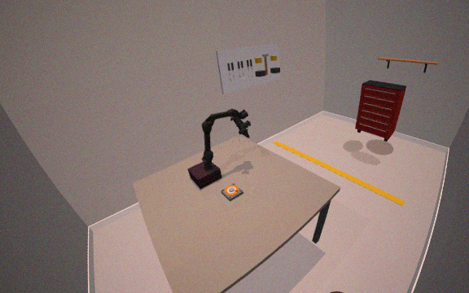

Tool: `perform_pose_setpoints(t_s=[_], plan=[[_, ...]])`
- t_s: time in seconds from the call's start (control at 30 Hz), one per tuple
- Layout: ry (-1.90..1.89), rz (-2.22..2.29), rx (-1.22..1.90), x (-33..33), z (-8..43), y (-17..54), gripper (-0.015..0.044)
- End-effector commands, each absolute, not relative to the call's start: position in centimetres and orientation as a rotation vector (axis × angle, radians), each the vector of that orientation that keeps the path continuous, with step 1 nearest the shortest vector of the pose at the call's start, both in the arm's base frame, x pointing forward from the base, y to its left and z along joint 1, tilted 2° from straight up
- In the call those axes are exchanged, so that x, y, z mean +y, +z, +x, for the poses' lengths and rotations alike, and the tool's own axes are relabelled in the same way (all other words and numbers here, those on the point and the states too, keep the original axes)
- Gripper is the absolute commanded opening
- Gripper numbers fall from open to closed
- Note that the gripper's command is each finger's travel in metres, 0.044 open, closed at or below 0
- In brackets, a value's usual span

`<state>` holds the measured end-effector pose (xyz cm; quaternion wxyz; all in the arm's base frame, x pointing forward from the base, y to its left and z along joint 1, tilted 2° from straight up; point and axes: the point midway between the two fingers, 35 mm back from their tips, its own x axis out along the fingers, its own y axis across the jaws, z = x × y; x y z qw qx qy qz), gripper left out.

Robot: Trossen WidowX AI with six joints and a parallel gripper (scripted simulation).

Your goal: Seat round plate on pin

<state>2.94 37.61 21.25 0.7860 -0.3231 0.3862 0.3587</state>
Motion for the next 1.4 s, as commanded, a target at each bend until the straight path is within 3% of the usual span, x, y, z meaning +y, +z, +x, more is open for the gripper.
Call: perform_pose_setpoints(t_s=[0.0,0.23,0.57,0.77,1.03,1.37], plan=[[0.672,-0.685,0.921,36.8,8.0,19.0,0.0],[0.508,-0.636,1.094,33.1,17.5,15.1,0.0],[0.355,-0.516,1.285,26.4,26.1,10.7,0.0],[0.253,-0.379,1.424,18.8,31.2,7.1,0.0],[0.166,-0.189,1.54,10.3,33.9,3.5,0.0],[0.15,-0.142,1.559,9.0,34.2,1.1,0.0]])
